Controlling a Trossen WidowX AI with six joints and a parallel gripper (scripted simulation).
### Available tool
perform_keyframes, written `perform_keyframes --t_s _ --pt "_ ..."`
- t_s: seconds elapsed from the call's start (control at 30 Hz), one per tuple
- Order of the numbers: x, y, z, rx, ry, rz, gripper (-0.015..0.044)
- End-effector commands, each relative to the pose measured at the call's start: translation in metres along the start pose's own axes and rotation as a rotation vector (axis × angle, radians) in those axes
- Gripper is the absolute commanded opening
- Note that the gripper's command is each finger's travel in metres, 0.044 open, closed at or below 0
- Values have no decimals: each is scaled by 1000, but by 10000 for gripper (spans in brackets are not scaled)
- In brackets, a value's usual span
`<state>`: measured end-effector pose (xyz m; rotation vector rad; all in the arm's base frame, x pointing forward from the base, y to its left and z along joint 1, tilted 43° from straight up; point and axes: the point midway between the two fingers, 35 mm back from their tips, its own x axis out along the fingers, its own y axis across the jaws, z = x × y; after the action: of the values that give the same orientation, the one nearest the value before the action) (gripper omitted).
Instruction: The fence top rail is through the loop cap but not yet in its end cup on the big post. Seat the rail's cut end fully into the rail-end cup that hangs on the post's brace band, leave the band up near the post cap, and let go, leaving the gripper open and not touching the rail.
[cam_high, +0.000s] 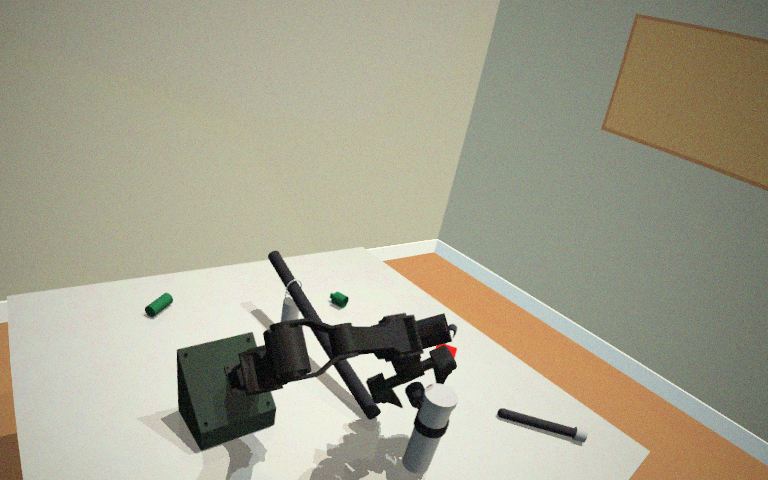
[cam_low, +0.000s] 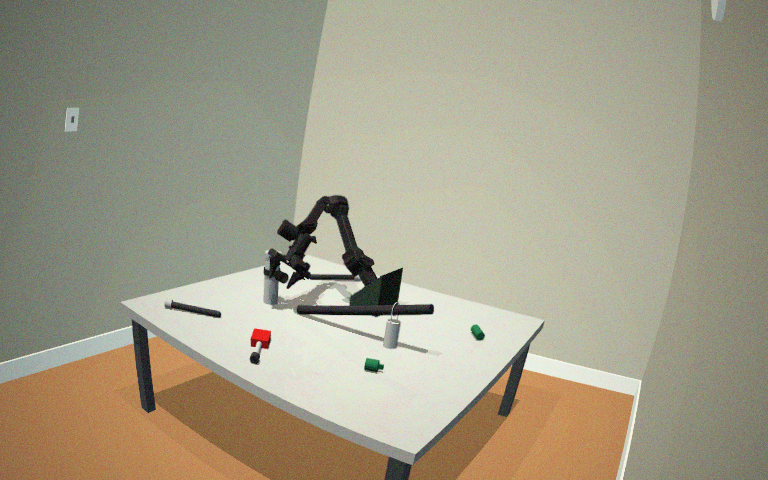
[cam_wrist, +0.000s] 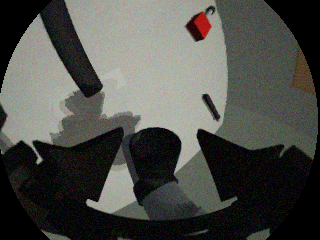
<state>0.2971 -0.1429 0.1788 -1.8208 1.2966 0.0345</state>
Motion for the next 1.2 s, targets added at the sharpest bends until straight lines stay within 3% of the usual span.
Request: perform_keyframes --t_s 0.0,0.17,0.6,0.73,0.83,1.17 --pt "9 5 2 -12 -5 5 440" --pt "11 5 1 -13 -4 4 440" --pt "11 5 1 -13 -4 4 99" --pt "11 5 1 -13 -4 4 72" --pt "10 7 1 -33 -15 4 0" --pt "6 14 0 -109 -59 4 0"
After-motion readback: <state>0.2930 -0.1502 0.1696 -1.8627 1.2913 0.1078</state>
